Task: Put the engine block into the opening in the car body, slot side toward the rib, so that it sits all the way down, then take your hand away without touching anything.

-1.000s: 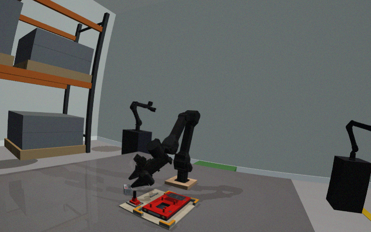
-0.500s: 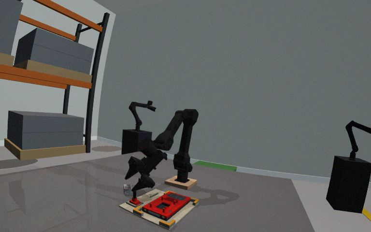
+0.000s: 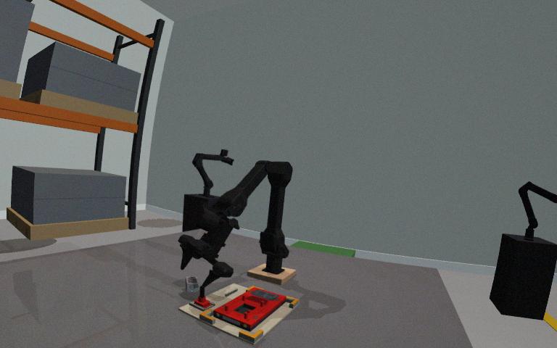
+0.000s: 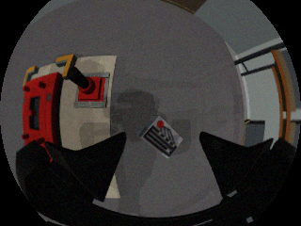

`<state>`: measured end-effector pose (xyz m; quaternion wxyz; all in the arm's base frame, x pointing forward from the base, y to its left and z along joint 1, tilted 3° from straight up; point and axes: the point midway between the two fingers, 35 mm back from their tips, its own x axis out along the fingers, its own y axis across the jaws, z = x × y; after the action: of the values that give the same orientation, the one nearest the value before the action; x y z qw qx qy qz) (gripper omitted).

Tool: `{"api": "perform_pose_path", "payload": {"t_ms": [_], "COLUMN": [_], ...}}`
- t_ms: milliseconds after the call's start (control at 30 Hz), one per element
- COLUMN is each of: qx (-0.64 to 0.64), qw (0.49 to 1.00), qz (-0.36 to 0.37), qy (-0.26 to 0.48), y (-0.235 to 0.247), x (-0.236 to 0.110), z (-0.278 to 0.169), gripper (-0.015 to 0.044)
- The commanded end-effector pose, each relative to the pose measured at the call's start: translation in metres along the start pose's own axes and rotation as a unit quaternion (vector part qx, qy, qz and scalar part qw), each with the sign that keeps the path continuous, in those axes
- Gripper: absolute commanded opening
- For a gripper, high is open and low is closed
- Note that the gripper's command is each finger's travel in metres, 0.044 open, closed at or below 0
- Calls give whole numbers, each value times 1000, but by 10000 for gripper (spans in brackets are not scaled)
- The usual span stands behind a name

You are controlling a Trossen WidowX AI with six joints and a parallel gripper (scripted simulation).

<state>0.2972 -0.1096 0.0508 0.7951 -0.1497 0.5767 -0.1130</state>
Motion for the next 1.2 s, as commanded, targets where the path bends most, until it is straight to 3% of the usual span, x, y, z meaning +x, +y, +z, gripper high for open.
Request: {"api": "perform_pose_path", "payload": {"t_ms": [0,767,1167], "qx": [-65,-365,-372], "qw": [997,904,900], "qz": [27,210,215], "qy": [21,78,78], "y": [-3,-17,-24], "x": [-2,-21,-18], "z": [5,7,12], "gripper": [440,440,440]}}
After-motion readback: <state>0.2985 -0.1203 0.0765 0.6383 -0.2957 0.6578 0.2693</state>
